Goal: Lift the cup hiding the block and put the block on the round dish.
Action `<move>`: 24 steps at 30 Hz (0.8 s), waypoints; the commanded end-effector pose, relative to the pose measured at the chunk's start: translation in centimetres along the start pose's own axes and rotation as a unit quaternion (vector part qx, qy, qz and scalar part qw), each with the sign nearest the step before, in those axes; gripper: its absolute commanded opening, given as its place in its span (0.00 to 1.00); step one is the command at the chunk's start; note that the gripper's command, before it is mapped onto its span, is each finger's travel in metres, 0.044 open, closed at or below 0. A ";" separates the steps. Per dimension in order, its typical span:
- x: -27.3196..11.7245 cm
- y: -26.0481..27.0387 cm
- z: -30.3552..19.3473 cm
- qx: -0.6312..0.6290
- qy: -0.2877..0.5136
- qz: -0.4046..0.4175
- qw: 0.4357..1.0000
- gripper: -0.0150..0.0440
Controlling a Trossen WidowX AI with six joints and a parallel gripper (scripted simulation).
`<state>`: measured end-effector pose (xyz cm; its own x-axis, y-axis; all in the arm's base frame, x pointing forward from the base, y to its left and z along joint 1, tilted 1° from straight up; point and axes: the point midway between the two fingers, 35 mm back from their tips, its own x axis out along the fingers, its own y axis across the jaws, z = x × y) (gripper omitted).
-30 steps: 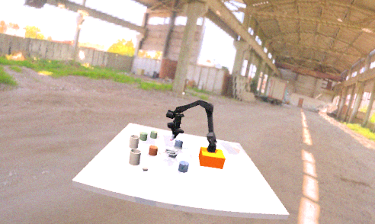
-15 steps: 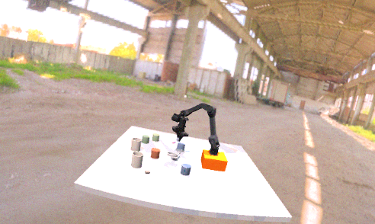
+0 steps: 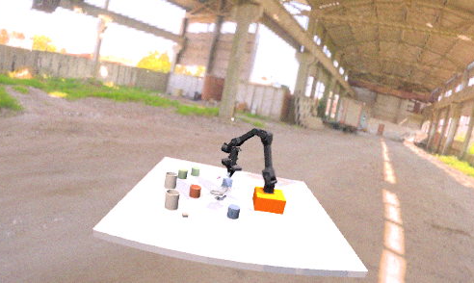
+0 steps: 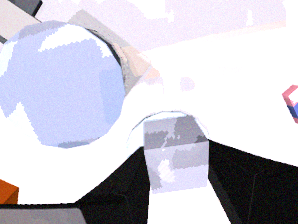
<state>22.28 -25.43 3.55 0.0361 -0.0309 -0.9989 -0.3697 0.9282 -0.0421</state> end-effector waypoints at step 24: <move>5.2 -0.4 -5.2 0.000 0.002 0.009 1.000 0.25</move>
<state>17.72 -27.97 -0.78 0.0220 -0.0161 -0.9996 -0.3677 0.9297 -0.0231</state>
